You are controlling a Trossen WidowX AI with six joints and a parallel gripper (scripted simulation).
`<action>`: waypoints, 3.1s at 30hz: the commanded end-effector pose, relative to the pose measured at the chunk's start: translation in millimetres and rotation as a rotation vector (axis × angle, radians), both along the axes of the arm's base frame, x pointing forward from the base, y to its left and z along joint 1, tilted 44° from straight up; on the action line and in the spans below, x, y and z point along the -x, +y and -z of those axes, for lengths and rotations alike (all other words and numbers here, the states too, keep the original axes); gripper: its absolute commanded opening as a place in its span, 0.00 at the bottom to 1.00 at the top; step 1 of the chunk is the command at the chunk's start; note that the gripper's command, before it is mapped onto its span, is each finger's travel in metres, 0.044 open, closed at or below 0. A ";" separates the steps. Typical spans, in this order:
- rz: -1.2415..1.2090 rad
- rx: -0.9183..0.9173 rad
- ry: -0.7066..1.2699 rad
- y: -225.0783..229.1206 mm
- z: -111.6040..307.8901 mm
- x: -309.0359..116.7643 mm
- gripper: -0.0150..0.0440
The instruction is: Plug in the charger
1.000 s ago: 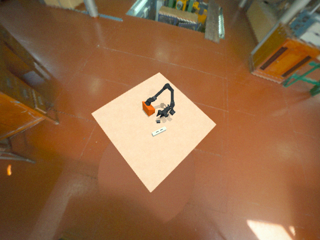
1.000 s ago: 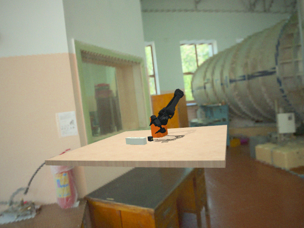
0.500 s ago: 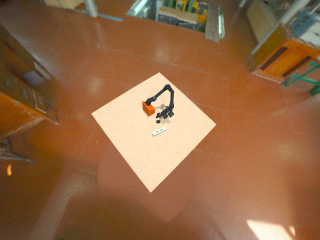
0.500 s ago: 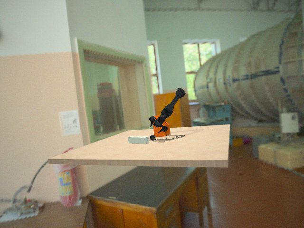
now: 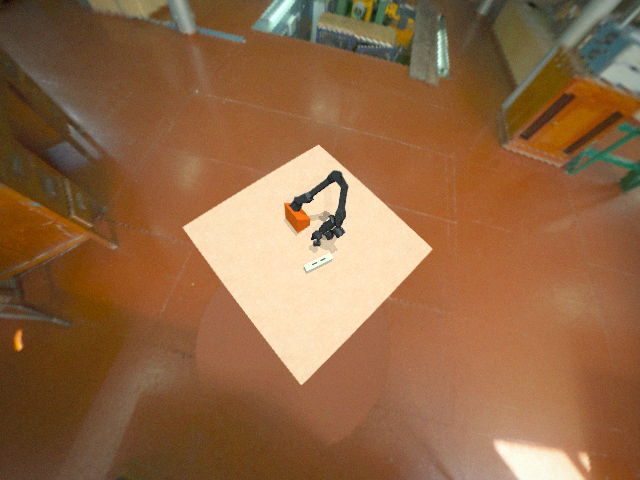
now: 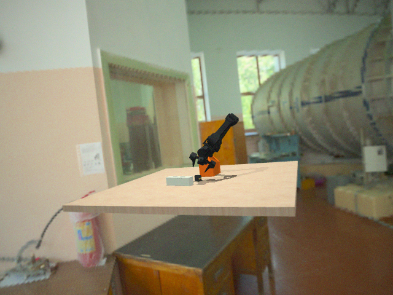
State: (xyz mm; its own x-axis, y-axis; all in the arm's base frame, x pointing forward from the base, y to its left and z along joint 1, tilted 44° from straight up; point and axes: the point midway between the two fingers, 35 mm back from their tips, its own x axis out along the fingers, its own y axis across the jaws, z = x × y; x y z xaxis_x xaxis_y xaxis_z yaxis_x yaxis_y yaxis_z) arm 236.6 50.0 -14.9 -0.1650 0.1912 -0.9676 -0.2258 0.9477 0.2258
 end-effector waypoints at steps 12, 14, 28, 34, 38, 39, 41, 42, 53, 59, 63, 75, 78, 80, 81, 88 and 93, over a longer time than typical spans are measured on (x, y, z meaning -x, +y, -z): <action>-0.218 -0.227 -0.089 -3.0 7.6 -7.2 1.00; -0.245 -0.255 -0.107 -3.6 8.2 -8.4 1.00; -0.428 -0.433 -0.276 -9.2 10.3 -17.7 1.00; -0.504 -0.495 -0.369 -12.4 10.3 -22.0 1.00; -0.553 -0.531 -0.436 -15.0 10.0 -25.3 1.00; -0.563 -0.538 -0.451 -15.6 9.9 -26.2 1.00; -0.571 -0.543 -0.462 -16.1 9.8 -26.9 1.00; -0.571 -0.543 -0.462 -16.1 9.8 -26.9 1.00; -0.571 -0.544 -0.462 -7.3 18.8 -27.2 1.00; -0.571 -0.544 -0.462 -3.9 22.4 -27.5 1.00; -0.570 -0.543 -0.462 0.2 26.9 -28.1 1.00; -0.570 -0.544 -0.462 13.8 41.1 -29.3 1.00; -0.570 -0.544 -0.462 17.3 44.5 -29.4 1.00; -0.570 -0.544 -0.462 19.6 46.8 -29.4 1.00; -0.570 -0.545 -0.462 20.7 47.9 -29.4 1.00; -0.570 -0.546 -0.463 28.1 54.8 -29.0 1.00; -0.579 -0.542 -0.467 26.3 52.7 -29.9 0.87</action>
